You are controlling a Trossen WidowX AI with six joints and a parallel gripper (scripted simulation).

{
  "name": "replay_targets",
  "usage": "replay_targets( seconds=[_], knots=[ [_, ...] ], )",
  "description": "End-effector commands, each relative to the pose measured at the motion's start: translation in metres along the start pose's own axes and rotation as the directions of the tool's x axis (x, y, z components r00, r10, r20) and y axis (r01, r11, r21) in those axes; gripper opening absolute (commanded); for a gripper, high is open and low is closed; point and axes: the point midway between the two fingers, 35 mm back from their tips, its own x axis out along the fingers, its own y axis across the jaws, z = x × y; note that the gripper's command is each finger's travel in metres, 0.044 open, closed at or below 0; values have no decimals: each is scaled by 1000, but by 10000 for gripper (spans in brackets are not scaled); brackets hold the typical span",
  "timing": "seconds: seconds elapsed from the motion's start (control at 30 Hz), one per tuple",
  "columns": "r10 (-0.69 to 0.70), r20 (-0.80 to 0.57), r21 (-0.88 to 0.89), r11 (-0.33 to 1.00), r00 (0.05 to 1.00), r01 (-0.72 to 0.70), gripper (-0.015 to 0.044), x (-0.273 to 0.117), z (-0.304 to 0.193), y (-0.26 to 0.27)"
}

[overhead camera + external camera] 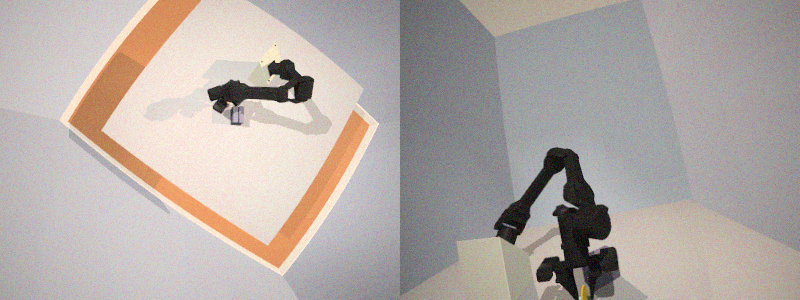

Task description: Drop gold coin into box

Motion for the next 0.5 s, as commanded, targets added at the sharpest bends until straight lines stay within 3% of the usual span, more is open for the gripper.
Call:
replay_targets(
  seconds=[0.0, 0.33, 0.47],
  knots=[
    [0, 6, 6, 1000, 1000, 0, 161, 7, 1, 1],
    [0, 8, 6, 1000, 1000, 0, 161, 20, 2, 2],
    [0, 8, 6, 1000, 1000, 0, 56, 20, 2, 2]
  ],
)
